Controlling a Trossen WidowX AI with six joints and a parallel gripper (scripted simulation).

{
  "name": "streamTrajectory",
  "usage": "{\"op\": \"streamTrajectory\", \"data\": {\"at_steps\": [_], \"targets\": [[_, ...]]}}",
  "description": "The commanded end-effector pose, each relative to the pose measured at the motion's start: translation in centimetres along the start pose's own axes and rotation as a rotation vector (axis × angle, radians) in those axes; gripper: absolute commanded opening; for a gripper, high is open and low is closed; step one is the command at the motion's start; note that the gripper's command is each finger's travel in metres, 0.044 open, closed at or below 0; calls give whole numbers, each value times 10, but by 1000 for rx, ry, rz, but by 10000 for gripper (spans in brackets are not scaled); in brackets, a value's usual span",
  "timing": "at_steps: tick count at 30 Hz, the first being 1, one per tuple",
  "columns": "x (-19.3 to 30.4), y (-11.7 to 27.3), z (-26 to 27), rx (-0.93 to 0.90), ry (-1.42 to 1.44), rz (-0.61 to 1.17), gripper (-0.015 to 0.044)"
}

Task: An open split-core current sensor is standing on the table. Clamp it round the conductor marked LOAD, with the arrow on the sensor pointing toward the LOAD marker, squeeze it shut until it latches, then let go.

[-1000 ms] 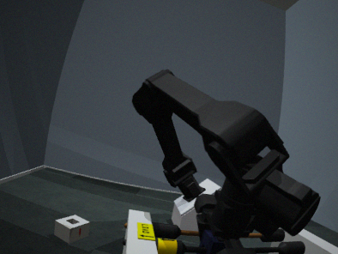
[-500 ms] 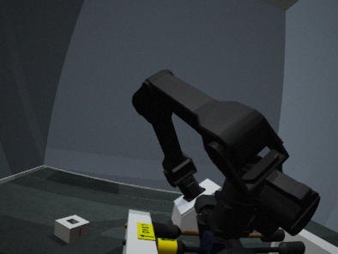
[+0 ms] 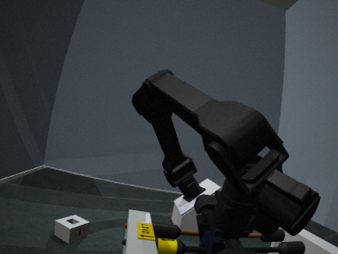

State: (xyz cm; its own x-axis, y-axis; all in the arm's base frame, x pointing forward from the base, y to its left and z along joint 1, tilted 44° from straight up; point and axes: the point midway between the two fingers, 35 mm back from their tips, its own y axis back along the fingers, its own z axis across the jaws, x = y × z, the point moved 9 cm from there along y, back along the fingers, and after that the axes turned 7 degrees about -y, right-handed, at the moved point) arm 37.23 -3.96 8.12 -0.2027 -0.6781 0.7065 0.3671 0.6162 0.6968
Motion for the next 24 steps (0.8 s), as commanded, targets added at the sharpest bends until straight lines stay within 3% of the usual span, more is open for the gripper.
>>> {"op": "streamTrajectory", "data": {"at_steps": [1, 17, 24], "targets": [[0, 0, 0, -2, -1, -2, 262], [0, 0, 0, -2, -1, -2, 262], [0, 0, 0, 0, 0, 0, 215]]}}
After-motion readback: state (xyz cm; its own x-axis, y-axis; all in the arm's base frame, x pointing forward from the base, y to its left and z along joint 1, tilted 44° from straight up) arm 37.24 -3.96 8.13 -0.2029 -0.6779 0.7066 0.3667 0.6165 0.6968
